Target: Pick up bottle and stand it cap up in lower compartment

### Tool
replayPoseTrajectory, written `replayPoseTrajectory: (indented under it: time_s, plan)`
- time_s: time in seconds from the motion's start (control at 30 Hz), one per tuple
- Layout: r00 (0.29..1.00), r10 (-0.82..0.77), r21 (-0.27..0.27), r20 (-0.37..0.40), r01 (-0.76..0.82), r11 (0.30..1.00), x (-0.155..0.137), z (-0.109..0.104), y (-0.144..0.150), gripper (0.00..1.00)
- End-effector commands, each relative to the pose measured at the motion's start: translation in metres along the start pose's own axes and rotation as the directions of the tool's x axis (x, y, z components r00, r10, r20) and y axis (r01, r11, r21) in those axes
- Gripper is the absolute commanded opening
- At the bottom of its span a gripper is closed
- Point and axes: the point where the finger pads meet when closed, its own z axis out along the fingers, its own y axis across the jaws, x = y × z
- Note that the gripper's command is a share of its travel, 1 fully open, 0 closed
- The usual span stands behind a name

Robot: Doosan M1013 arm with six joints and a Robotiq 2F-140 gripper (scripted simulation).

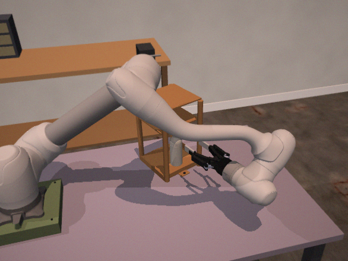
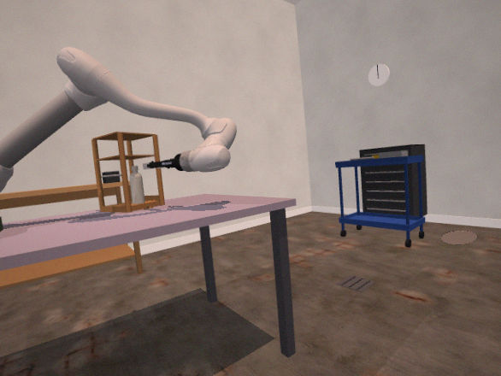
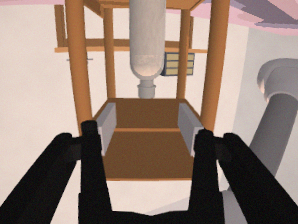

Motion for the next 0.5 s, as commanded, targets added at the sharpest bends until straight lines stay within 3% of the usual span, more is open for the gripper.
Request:
replayPoseTrajectory:
  time_s: [0.0,0.47]
  plan:
    - [1.000,0.000,0.000,0.000,0.000,1.000,-0.008,0.000,0.000,0.49]
    - [1.000,0.000,0.000,0.000,0.000,1.000,-0.033,0.000,0.000,0.49]
